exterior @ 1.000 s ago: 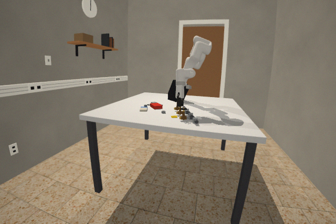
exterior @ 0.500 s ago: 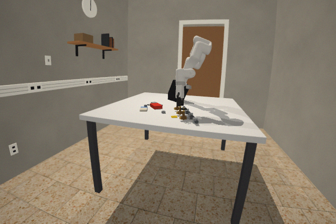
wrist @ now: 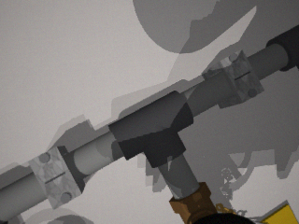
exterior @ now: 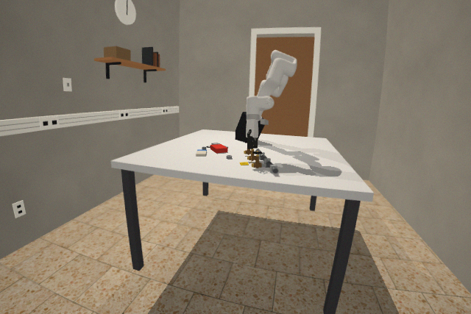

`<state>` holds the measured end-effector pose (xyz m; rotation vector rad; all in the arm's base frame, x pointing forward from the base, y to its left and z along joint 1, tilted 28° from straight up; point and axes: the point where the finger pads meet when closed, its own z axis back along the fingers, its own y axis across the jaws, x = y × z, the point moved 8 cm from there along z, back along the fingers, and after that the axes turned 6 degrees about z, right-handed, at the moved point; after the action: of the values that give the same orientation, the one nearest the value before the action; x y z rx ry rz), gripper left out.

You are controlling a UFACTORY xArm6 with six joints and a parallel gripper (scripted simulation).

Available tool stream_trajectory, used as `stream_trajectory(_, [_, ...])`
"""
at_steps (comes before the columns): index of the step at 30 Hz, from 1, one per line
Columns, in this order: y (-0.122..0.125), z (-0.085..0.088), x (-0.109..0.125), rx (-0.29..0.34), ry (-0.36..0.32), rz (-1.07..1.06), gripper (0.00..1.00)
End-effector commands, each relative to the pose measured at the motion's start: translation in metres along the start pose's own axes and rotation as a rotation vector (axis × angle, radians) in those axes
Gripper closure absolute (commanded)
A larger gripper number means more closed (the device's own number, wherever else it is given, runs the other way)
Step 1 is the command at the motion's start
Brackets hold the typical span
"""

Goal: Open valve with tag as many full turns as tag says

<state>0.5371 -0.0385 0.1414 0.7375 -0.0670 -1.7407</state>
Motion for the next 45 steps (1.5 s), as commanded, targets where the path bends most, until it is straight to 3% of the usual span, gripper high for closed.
stream_trajectory(1, [0.0016, 0.0011, -0.0004, 0.003, 0.0, -0.069, 0.0])
stream_trajectory(9, [0.0016, 0.0011, -0.0004, 0.003, 0.0, -0.296, 0.0])
stream_trajectory(23, [0.0001, 0.0011, 0.0001, 0.018, 0.018, -1.084, 0.0])
stream_trajectory(25, [0.0001, 0.0011, 0.0001, 0.018, 0.018, -1.084, 0.0])
stream_trajectory(26, [0.0002, 0.0011, 0.0, 0.015, 0.017, -1.244, 0.0])
stream_trajectory(40, [-0.0035, 0.001, 0.0001, 0.039, 0.07, -1.946, 0.0])
stream_trajectory(42, [-0.0035, 0.001, 0.0001, 0.039, 0.07, -1.946, 0.0])
stream_trajectory(43, [-0.0035, 0.001, -0.0001, 0.037, 0.073, -2.105, 0.0])
stream_trajectory(45, [-0.0039, 0.0009, -0.0001, 0.038, 0.08, -2.176, 0.0])
